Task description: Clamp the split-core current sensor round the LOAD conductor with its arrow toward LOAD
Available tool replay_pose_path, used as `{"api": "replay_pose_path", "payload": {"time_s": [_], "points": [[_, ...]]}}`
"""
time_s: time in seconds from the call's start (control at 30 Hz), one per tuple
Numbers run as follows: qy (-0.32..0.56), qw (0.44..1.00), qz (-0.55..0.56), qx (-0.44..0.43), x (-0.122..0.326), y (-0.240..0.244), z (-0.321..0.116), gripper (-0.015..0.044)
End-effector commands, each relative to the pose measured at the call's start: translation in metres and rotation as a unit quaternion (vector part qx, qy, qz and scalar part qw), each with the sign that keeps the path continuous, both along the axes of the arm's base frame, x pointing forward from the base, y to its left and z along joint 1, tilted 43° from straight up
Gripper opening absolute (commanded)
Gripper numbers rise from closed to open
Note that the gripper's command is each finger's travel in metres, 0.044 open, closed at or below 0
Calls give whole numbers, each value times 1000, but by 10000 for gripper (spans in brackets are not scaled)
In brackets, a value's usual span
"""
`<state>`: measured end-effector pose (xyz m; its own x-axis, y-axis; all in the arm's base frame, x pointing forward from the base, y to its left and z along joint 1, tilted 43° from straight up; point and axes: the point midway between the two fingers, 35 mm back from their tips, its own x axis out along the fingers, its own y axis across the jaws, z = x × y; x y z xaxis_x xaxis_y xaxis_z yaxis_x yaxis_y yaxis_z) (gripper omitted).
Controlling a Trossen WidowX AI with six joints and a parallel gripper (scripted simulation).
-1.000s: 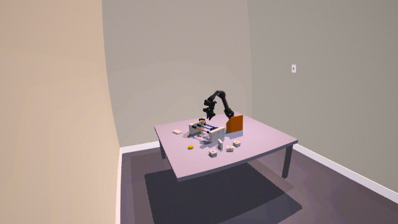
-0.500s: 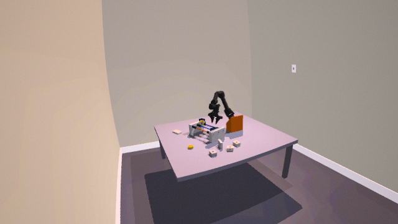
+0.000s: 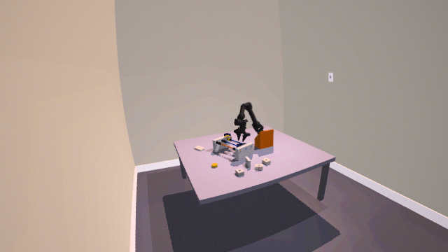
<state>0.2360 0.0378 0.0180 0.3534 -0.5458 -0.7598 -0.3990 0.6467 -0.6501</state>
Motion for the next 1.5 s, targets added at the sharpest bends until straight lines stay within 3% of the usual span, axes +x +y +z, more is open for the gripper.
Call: {"api": "replay_pose_path", "payload": {"time_s": [0.0, 0.67, 0.7, 1.47], "points": [[5, 1000, 3, -1, 1, -5, -8, 290], [4, 1000, 2, -3, 9, -23, -28, 290], [0, 1000, -1, -2, 10, -20, -25, 264], [0, 1000, -1, -2, 10, -20, -25, 110]]}}
